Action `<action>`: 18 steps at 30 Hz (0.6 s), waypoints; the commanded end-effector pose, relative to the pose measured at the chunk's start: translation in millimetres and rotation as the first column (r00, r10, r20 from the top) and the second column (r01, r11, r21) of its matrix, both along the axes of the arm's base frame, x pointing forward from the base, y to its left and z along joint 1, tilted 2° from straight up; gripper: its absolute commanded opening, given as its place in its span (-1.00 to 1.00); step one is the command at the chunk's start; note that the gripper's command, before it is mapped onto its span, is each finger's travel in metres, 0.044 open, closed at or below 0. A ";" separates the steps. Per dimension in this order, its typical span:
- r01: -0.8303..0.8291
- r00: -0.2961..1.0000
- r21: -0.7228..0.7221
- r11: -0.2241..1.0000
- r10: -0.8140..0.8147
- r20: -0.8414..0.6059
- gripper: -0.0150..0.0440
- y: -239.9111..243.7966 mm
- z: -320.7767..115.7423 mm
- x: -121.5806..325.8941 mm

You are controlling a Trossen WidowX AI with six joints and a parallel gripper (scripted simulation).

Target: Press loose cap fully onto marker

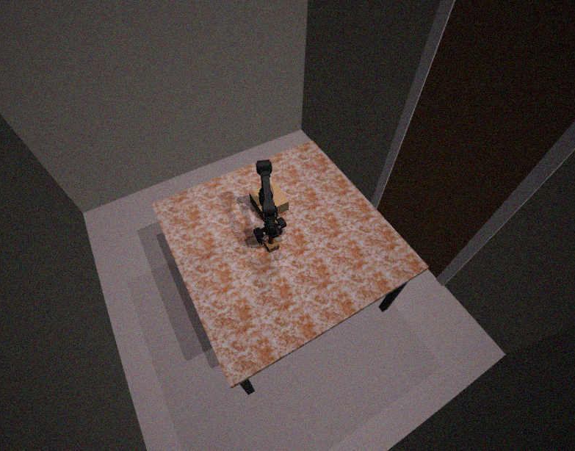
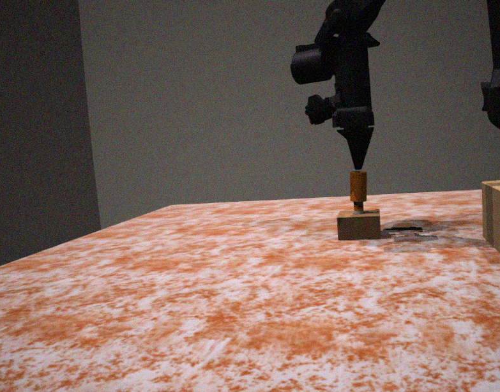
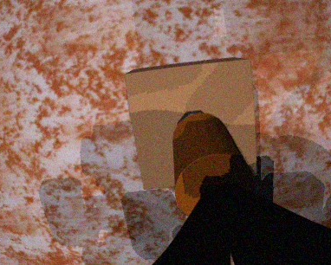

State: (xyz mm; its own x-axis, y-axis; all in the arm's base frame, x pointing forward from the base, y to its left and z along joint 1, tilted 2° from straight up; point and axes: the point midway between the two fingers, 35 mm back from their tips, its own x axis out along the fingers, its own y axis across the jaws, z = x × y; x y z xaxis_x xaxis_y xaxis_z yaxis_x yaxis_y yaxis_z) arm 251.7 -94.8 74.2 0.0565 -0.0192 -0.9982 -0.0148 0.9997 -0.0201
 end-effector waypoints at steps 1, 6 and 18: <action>-0.004 1.000 0.005 1.000 0.004 0.001 -0.49 0.7 -5.9 0.4; -0.004 1.000 0.005 1.000 0.004 0.001 -0.49 0.6 -13.2 0.7; 0.000 1.000 0.001 1.000 0.000 0.007 -0.49 -0.9 28.3 3.3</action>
